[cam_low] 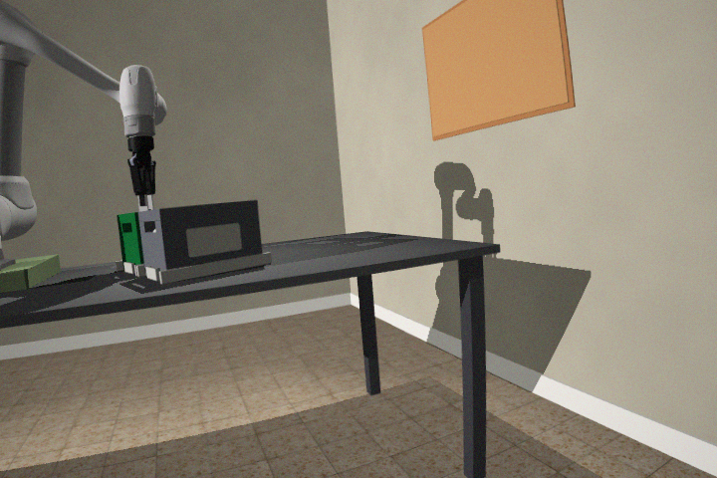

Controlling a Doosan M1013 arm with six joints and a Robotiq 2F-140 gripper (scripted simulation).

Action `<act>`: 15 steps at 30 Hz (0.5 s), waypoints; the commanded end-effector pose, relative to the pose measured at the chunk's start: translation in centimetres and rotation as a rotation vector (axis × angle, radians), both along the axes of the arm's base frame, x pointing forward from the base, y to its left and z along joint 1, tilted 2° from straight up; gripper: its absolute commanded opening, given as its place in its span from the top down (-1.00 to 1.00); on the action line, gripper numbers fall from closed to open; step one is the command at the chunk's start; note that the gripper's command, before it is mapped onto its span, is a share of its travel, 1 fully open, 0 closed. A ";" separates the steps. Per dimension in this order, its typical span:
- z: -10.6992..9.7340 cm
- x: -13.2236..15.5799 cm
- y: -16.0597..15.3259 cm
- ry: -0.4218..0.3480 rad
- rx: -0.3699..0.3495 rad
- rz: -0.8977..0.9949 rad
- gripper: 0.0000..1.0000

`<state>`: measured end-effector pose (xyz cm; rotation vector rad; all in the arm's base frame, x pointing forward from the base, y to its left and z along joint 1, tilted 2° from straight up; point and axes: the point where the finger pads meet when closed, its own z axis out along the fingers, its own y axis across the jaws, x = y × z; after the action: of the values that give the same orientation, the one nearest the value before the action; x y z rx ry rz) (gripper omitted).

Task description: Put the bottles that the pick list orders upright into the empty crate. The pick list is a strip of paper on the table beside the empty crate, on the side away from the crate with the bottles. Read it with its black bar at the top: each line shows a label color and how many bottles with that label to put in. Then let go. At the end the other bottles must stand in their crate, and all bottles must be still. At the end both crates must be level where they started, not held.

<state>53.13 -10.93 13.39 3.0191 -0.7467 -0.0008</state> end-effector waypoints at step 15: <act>-0.7 0.0 0.0 0.000 0.000 0.000 1.00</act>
<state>53.13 -10.95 12.72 3.0191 -0.7467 -0.0008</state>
